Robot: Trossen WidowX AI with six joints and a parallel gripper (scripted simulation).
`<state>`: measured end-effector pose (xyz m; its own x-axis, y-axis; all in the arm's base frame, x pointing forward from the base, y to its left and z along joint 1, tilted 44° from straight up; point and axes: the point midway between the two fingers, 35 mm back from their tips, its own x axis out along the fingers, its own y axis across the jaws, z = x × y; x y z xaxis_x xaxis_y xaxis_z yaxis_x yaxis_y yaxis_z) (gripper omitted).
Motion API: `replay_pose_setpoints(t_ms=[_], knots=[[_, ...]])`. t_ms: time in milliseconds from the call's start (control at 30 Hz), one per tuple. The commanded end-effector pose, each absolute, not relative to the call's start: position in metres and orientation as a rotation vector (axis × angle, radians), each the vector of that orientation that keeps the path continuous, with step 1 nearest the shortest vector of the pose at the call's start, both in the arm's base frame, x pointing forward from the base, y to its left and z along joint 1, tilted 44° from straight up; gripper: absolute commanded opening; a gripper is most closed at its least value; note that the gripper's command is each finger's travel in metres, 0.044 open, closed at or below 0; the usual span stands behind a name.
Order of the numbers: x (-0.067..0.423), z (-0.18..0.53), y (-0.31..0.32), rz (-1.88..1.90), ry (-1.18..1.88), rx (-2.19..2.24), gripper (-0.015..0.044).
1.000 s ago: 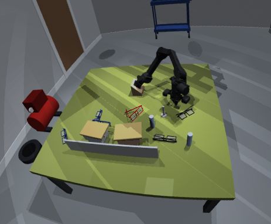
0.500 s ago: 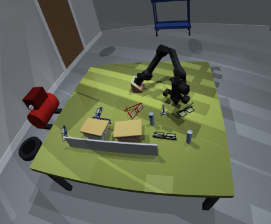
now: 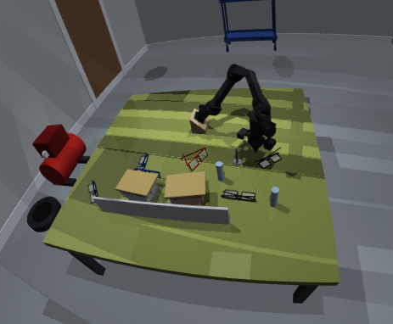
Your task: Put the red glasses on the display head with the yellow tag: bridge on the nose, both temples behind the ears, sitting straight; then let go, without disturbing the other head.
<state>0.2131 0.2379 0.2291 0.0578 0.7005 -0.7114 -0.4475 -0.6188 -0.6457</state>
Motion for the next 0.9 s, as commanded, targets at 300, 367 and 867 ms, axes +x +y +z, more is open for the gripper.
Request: replay_pose_setpoints(t_ms=[300,367,867], knots=[[0.2166,0.2336,0.2417,1.695,-0.261,-1.480,0.0000],[0.2171,0.2343,0.2423,1.695,-0.261,-1.480,0.0000],[0.2206,0.2394,0.2469,1.695,-0.261,-1.480,0.0000]])
